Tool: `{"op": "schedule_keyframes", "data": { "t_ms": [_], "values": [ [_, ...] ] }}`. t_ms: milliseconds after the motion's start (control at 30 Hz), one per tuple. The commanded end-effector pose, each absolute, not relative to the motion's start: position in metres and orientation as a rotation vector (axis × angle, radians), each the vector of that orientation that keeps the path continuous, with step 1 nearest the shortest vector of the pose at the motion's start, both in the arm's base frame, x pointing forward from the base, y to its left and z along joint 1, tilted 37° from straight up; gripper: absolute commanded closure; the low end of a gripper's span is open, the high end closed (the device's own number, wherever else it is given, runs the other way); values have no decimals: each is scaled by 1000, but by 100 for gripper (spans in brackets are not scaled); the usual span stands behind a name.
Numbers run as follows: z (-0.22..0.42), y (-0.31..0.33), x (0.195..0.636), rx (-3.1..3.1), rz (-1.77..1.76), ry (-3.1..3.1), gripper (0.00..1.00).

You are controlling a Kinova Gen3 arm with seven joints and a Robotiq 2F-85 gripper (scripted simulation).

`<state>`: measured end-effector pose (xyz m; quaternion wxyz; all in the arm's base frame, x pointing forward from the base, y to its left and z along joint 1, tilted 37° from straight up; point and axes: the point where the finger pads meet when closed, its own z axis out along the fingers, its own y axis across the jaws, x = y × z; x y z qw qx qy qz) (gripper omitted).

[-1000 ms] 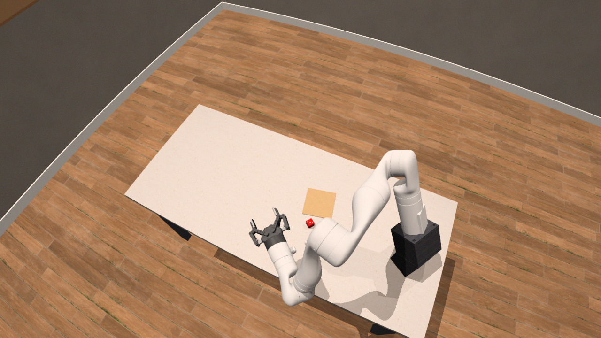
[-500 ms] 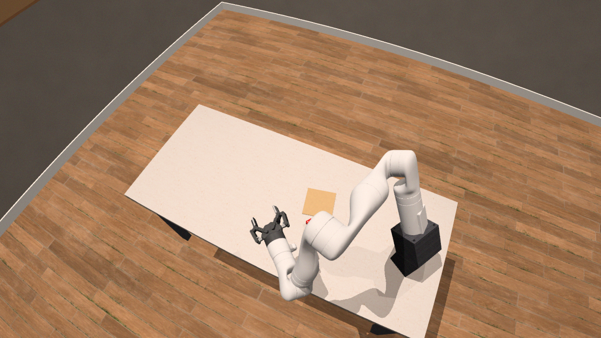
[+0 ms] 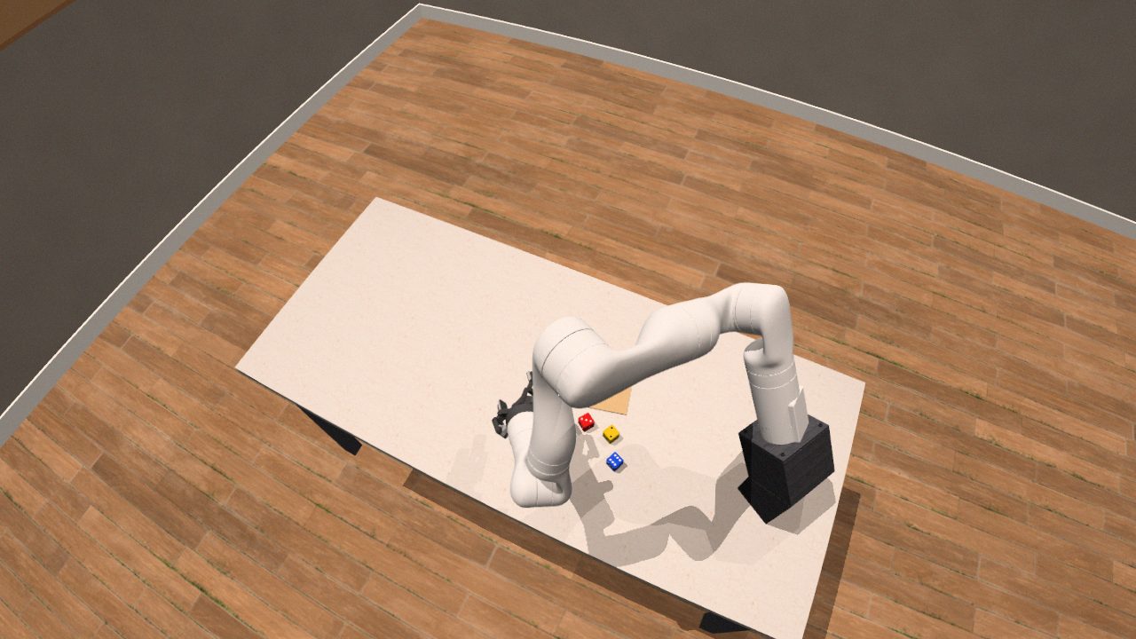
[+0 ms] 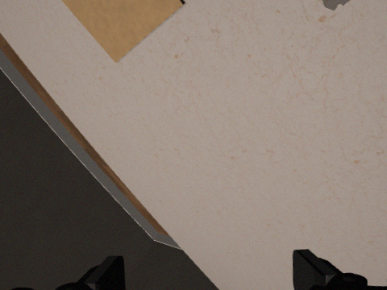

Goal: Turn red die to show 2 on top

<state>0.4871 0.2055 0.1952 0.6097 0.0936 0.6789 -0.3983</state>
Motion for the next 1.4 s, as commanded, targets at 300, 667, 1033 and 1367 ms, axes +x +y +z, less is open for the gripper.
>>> {"op": "schedule_keyframes", "data": {
  "t_ms": [300,667,1033,1367],
  "values": [
    [166,136,489,175,-884,2084,0],
    [146,127,455,-28,-577,2466,0],
    [148,133,439,-124,-421,2541,0],
    [149,134,438,-133,-406,2546,0]
  ]
}}
